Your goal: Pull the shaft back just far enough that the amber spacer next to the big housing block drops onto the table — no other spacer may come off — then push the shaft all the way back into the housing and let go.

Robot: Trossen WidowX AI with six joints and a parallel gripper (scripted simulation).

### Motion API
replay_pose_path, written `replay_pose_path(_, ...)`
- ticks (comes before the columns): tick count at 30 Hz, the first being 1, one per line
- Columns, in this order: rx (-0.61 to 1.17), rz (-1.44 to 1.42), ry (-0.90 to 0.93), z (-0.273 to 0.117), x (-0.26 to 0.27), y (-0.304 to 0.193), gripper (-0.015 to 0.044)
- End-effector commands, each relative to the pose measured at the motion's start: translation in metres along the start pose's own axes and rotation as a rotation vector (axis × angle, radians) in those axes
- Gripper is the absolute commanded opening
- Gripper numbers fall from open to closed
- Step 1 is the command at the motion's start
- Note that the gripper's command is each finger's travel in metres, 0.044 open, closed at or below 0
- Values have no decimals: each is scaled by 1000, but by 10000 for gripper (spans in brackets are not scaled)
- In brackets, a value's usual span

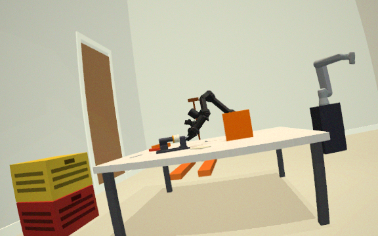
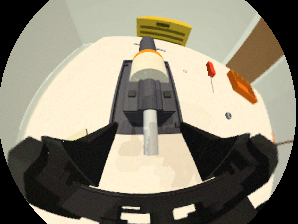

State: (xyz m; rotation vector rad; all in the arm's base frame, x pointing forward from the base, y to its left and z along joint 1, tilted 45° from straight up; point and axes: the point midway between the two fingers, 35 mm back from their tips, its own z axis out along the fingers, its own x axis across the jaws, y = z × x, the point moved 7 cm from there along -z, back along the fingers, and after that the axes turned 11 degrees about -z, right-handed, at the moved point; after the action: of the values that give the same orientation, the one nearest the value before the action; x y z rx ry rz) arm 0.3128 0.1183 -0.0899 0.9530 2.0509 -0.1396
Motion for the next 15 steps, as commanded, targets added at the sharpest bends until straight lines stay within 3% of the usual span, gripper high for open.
replay_pose_path(1, -5, -1, 2, 0, 0, 2, 440)
replay_pose_path(4, -5, -1, 2, 1, 1, 4, 440)
replay_pose_path(15, -1, 0, 0, 0, 0, 1, 151)
